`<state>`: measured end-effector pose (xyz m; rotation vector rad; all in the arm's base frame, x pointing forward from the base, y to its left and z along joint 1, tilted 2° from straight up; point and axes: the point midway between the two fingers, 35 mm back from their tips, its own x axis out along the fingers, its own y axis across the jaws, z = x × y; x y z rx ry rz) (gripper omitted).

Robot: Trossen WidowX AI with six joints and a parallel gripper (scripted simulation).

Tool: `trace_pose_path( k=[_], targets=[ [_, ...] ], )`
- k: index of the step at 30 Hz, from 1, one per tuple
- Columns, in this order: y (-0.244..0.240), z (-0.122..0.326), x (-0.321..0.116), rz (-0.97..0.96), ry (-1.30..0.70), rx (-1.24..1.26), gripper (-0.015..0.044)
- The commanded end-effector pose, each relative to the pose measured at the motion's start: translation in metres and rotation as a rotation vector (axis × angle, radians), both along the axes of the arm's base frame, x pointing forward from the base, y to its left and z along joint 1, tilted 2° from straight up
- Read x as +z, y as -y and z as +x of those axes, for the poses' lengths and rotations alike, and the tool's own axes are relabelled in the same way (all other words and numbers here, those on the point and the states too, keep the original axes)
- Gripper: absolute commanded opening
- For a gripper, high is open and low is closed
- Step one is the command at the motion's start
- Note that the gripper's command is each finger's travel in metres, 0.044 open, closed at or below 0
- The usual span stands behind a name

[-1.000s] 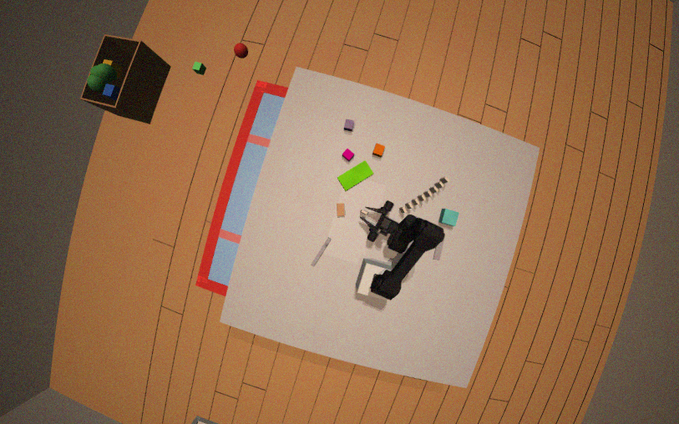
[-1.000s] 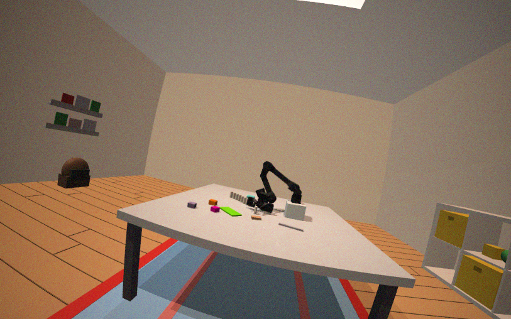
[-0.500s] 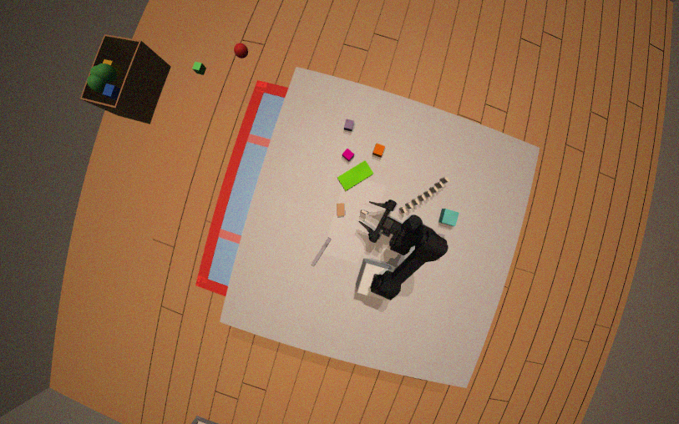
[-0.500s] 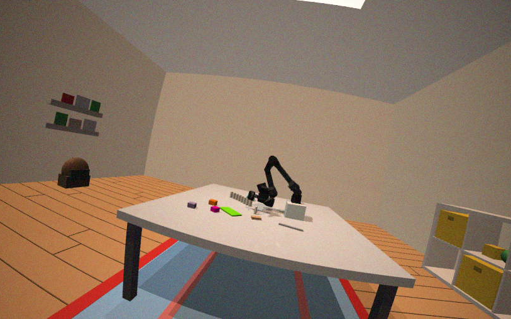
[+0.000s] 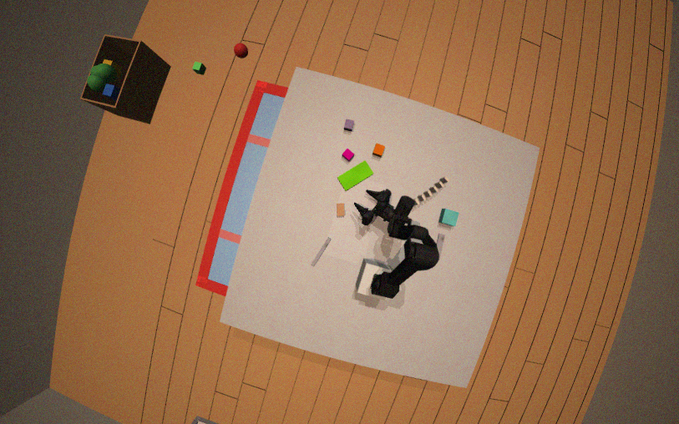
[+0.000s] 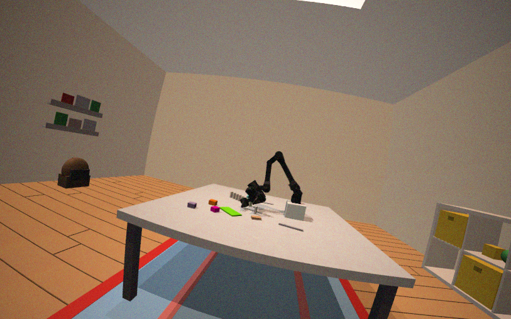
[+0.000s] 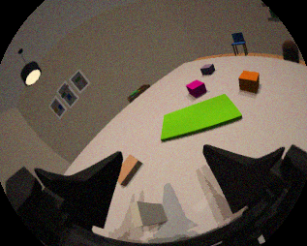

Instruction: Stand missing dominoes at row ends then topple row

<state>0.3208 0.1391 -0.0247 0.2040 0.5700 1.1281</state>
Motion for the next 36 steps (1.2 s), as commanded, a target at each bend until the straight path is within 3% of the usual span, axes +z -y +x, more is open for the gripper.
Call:
trace_pose_path(
  k=[1,4,11,23,36],
  targets=[
    [-0.022,0.019,-0.002,-0.249,-0.489,-0.265,0.044],
    [-0.026,0.013,0.006,-0.388,-0.651,-0.406,0.044],
    [-0.023,-0.006,0.037,-0.599,-0.793,-0.646,0.044],
    [-0.001,-0.049,0.073,-0.844,-0.881,-0.85,0.044],
    [0.0,-0.05,0.069,-0.858,-0.882,-0.863,0.044]
  ],
)
